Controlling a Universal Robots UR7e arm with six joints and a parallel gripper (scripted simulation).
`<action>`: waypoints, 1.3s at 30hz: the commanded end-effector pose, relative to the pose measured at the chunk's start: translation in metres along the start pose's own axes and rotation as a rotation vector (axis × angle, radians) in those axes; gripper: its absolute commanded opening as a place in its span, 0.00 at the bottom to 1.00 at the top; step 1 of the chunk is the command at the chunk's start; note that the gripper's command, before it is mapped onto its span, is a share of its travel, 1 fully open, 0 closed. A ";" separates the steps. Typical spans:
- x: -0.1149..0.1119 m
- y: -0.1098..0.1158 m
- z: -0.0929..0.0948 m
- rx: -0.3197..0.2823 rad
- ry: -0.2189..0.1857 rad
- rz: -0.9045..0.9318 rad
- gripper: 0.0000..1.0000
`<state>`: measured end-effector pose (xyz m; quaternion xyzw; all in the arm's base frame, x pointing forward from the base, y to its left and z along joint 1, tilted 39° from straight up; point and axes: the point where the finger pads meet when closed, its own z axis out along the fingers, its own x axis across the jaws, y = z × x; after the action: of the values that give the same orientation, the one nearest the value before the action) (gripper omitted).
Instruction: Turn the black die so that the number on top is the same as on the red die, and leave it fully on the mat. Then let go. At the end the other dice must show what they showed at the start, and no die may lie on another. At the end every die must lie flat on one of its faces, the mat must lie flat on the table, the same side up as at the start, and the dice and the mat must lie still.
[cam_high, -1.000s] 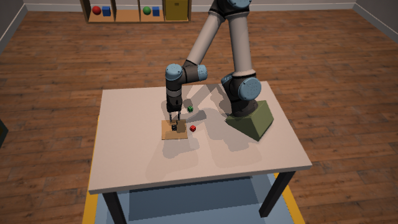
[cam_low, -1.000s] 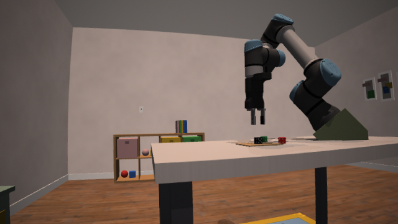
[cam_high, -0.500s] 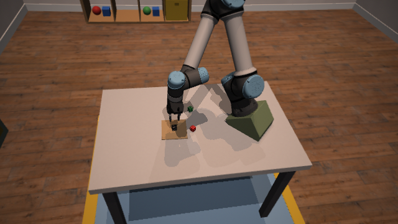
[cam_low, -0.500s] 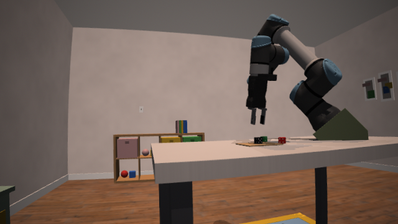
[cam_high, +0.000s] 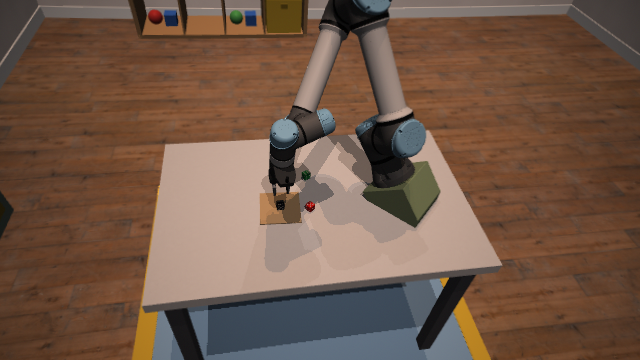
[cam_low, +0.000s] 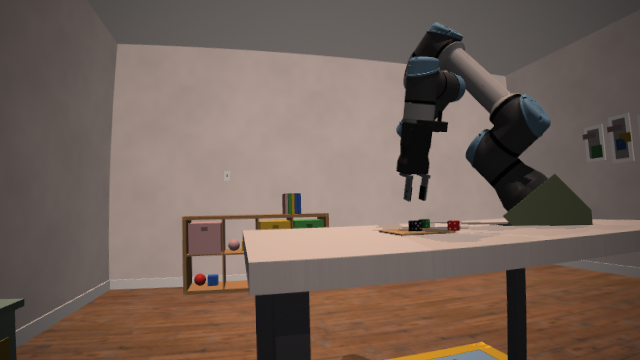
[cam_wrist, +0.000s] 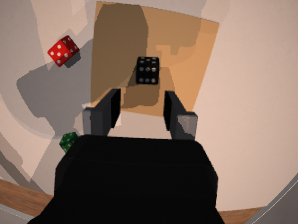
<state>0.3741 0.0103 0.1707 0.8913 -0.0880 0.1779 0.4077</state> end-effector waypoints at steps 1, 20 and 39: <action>-0.001 -0.001 0.001 -0.054 -0.011 0.003 0.79; 0.002 -0.003 -0.002 -0.214 0.014 -0.001 0.79; 0.001 -0.004 0.000 -0.244 0.003 0.003 0.79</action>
<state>0.3764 0.0131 0.1690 0.8379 -0.1064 0.1701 0.5075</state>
